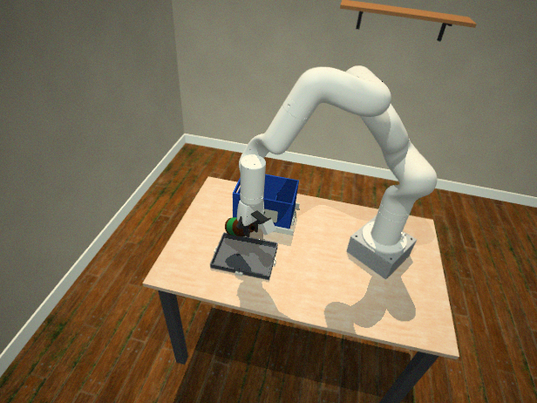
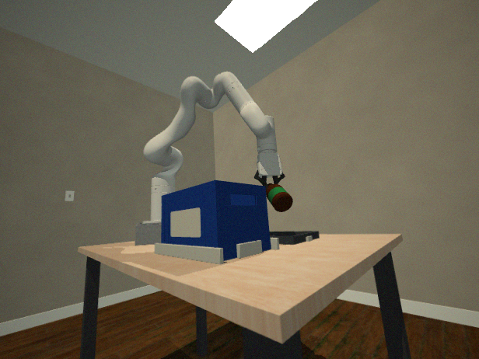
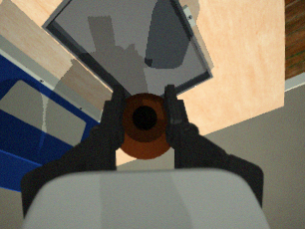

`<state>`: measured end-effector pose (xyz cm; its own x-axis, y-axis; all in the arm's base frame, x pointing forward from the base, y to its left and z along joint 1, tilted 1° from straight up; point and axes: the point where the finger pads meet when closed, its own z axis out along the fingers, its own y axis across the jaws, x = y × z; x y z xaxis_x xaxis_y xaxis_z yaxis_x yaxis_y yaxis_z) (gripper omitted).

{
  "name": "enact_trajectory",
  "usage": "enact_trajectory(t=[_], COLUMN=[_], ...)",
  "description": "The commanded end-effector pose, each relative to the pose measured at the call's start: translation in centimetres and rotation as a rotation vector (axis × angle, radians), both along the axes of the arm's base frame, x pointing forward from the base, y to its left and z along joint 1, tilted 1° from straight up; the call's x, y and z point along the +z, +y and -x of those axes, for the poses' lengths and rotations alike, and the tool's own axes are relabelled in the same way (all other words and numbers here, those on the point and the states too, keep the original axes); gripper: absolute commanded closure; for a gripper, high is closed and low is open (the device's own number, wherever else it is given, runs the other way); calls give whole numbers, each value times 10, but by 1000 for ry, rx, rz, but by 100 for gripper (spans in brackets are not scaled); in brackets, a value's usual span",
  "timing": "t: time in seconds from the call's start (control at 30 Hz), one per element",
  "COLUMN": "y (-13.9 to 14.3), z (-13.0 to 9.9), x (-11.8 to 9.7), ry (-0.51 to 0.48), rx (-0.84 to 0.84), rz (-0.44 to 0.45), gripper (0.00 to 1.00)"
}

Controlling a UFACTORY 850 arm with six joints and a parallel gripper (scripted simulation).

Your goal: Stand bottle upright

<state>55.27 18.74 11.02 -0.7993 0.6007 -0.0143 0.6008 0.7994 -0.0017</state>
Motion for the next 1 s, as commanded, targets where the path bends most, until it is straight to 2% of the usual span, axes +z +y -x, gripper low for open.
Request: enact_trajectory(t=[0.0, 0.67, 0.97], y=[0, 0, 0], z=[-1, -1, -1], x=[1, 1, 1], ry=[-2, -2, -2], rx=[0, 2, 55], rz=[-1, -1, 0], gripper=[100, 100, 100])
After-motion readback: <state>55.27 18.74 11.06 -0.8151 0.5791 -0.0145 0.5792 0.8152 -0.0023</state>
